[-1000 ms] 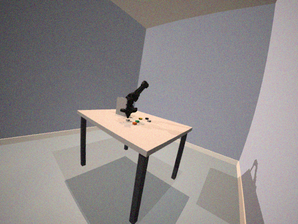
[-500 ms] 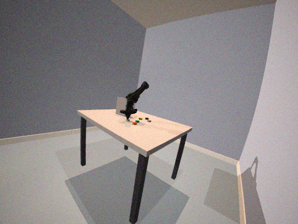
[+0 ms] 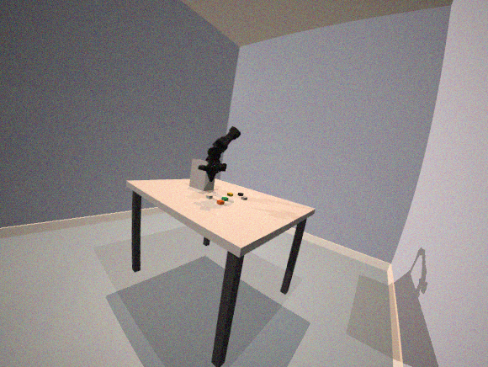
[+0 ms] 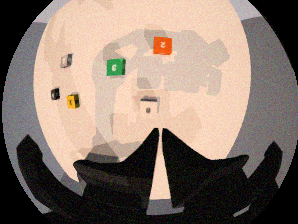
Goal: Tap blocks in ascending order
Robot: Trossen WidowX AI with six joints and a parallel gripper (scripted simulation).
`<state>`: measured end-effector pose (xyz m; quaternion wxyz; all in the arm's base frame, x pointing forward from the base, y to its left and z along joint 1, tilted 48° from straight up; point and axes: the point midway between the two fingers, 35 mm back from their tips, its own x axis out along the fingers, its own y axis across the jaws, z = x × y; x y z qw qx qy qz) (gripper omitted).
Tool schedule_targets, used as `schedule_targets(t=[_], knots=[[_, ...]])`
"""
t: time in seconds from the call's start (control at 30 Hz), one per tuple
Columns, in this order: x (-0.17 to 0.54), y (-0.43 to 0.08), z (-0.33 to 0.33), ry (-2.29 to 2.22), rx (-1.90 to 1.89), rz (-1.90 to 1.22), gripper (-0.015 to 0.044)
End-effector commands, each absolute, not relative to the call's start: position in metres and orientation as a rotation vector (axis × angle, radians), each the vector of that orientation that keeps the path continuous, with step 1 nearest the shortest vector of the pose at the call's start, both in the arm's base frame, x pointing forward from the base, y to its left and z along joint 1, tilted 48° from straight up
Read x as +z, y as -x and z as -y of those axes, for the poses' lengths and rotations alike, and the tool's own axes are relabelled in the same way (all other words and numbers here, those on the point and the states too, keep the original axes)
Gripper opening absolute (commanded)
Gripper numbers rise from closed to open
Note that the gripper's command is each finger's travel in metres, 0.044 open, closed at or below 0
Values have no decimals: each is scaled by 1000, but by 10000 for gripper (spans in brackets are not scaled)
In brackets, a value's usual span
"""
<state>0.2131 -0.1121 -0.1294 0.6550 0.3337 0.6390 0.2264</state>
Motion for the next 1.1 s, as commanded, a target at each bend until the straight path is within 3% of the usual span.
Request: schedule_targets(t=[0.0,0.23,0.67,0.93,1.07], knots=[[-118,-210,121,-751,524,-1460,20],[-89,-224,101,-763,487,-1475,20],[29,-235,-14,-761,524,-1461,20],[34,-232,-24,-761,531,-1461,20],[1,-238,-57,-765,522,-1468,20]])
